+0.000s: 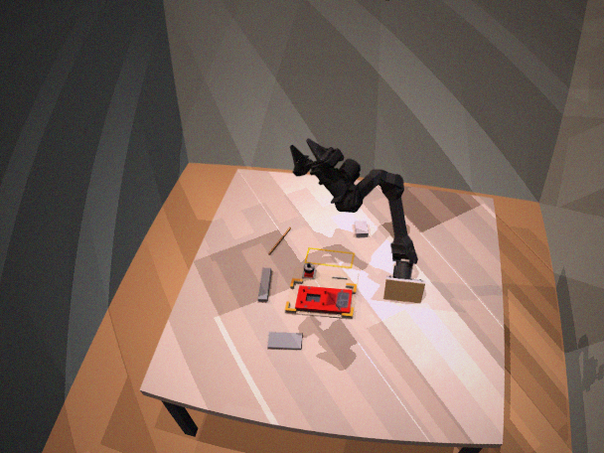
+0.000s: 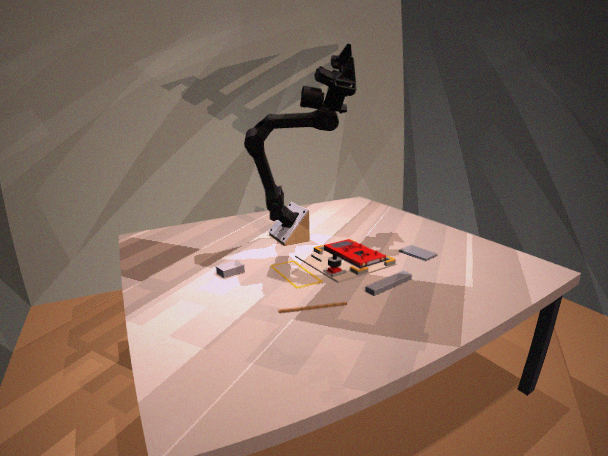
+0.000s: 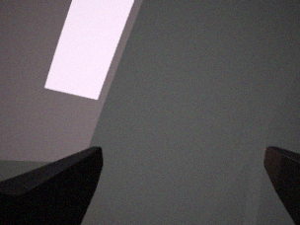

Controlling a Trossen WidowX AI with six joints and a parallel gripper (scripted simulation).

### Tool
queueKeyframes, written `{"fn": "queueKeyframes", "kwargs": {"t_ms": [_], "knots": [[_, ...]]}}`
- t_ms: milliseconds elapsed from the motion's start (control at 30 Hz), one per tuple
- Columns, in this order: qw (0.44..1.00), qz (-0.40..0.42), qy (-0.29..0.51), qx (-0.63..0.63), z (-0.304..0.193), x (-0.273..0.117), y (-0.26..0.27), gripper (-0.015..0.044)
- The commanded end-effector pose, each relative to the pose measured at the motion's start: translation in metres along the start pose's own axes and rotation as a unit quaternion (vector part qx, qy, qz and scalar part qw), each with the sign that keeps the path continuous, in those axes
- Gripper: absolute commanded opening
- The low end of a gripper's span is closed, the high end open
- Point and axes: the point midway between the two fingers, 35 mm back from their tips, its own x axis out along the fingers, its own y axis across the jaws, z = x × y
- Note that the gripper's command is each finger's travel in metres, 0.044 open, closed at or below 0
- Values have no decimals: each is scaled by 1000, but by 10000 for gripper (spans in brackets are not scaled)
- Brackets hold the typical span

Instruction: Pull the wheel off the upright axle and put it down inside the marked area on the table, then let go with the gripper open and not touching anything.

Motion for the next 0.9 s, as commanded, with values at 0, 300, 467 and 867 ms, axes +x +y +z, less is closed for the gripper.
{"fn": "queueKeyframes", "kwargs": {"t_ms": [0, 300, 467, 867], "knots": [[1000, -2, 4, -1, -2, 0, -1, 374], [972, -105, 205, -40, -88, -6, -85, 300], [929, -176, 318, -64, -128, -32, -137, 300], [747, -348, 552, -123, -166, -146, -254, 300]]}}
